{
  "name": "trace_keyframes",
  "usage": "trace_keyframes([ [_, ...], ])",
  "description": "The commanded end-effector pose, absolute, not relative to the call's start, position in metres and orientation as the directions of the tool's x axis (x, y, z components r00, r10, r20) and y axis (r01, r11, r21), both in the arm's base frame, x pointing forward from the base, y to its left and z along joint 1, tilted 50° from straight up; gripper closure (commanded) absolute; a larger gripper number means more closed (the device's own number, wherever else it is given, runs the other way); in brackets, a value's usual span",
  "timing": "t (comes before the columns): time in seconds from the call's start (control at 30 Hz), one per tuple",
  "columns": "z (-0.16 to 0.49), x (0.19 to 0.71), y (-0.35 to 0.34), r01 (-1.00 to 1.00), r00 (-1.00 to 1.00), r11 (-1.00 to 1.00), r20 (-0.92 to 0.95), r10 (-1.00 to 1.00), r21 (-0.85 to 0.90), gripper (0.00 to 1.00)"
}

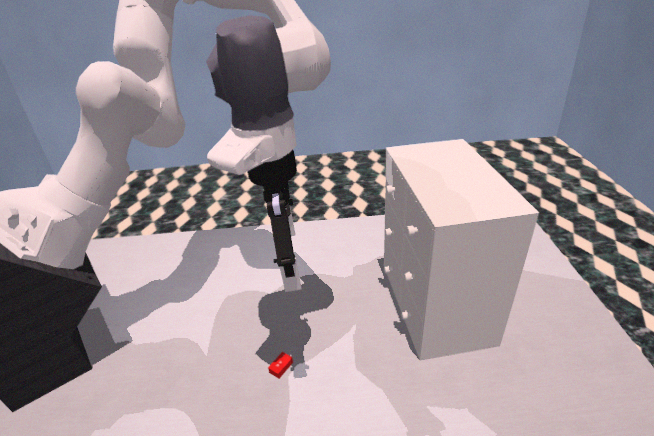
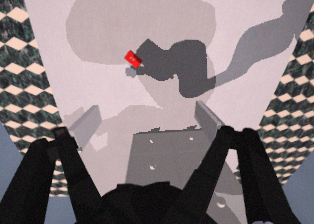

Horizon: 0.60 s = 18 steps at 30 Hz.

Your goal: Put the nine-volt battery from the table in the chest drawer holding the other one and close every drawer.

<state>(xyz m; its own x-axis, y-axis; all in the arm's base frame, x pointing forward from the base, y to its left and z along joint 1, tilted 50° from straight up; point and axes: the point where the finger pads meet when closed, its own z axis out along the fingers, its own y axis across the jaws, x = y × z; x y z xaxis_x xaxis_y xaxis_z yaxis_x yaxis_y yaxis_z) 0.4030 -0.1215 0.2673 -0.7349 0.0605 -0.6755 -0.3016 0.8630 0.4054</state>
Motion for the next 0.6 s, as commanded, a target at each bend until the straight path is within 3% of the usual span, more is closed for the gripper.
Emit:
trace_keyframes([
  [0.0,0.2674,0.4075,-0.1204,-0.308,-0.713,0.865,-0.698,0.067,0.397,0.00],
  [0.57,0.2675,0.4126,-0.1187,-0.307,-0.691,0.865,-0.718,0.085,0.397,0.00],
])
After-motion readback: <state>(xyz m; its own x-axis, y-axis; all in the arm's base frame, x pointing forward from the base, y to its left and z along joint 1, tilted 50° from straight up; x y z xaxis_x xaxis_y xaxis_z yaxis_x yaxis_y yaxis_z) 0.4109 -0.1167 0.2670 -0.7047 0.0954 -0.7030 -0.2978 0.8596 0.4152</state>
